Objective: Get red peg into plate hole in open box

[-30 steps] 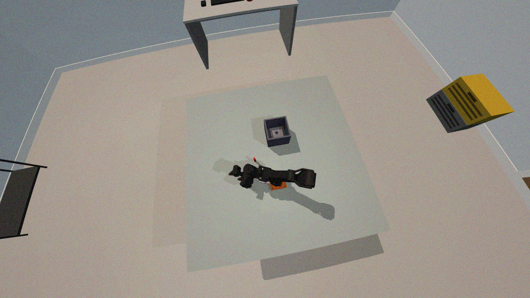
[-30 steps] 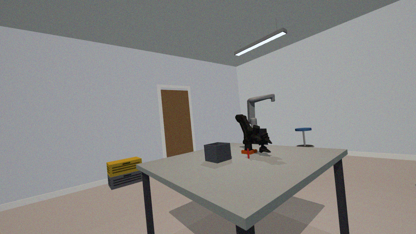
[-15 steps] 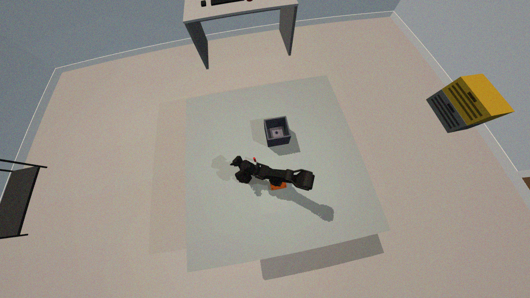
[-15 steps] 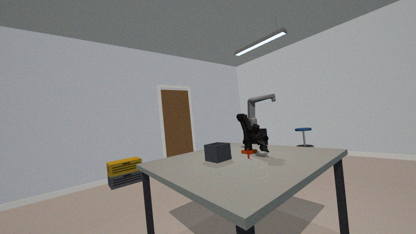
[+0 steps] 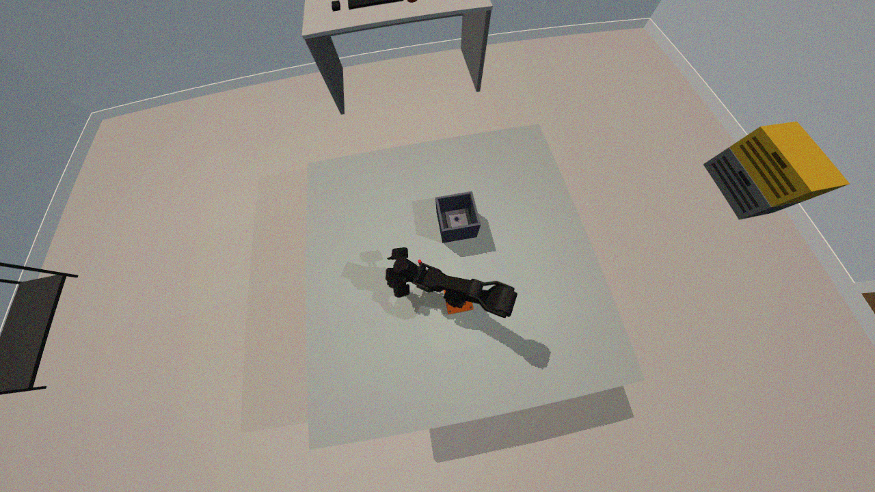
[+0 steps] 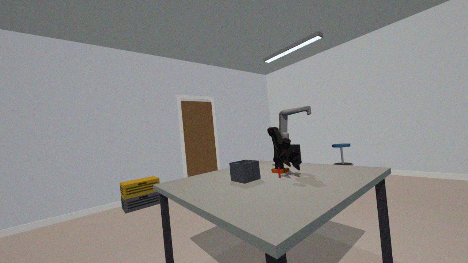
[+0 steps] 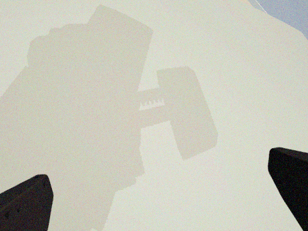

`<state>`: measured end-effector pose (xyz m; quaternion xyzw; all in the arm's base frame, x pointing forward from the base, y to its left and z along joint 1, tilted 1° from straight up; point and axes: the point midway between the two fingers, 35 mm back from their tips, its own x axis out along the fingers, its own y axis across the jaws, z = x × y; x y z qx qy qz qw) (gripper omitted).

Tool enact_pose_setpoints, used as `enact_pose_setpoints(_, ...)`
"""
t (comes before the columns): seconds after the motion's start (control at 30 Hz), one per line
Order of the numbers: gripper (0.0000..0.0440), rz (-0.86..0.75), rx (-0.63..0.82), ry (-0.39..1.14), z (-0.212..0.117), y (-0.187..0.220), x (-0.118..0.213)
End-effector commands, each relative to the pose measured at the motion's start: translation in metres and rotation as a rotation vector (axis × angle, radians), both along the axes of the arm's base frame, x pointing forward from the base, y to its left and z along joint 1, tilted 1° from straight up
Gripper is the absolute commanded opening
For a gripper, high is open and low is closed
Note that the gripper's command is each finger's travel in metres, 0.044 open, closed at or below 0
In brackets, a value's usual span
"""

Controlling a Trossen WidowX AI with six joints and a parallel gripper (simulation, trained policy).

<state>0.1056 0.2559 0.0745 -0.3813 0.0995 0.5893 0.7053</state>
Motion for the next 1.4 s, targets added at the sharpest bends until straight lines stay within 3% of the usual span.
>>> enact_pose_setpoints(0.0,0.0434,-0.130,0.006,0.091,0.000,-0.004,0.012)
enact_pose_setpoints(1.37,0.0359,-1.283,0.291,0.886,0.013,-0.060,0.074)
